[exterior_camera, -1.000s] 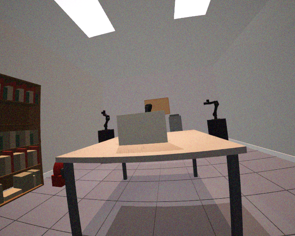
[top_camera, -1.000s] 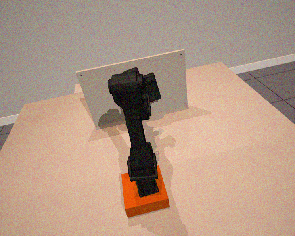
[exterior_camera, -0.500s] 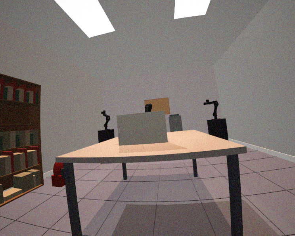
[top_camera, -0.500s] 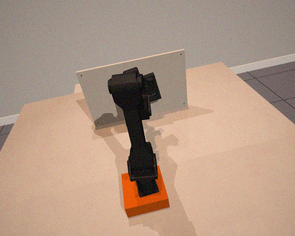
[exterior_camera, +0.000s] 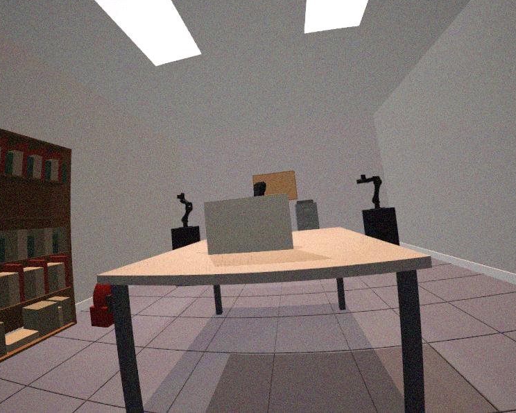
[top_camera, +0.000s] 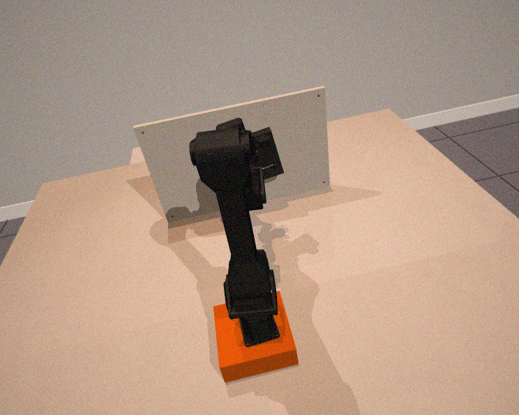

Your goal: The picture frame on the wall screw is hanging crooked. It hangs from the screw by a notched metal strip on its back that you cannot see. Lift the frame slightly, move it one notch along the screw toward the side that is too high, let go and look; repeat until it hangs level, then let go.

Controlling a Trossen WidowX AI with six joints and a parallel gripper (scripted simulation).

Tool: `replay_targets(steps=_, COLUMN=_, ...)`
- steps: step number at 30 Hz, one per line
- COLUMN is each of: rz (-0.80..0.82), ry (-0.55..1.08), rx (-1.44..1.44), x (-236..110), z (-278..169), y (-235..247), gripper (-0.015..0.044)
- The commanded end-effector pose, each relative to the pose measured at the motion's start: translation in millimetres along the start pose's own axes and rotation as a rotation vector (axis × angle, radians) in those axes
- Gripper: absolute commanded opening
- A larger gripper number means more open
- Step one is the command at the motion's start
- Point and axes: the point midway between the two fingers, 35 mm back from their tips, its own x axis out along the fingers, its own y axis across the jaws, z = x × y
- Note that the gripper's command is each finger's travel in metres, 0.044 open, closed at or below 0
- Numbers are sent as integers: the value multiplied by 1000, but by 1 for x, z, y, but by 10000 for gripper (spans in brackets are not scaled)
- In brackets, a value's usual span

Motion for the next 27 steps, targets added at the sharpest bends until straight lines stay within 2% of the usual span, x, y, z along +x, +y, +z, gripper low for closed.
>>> replay_targets(steps=1, rz=26, ry=-1, rx=-6, x=0, z=0, y=9, gripper=0)
replay_targets(steps=27, rz=26, ry=-1, rx=-6, x=0, z=0, y=12, gripper=0)
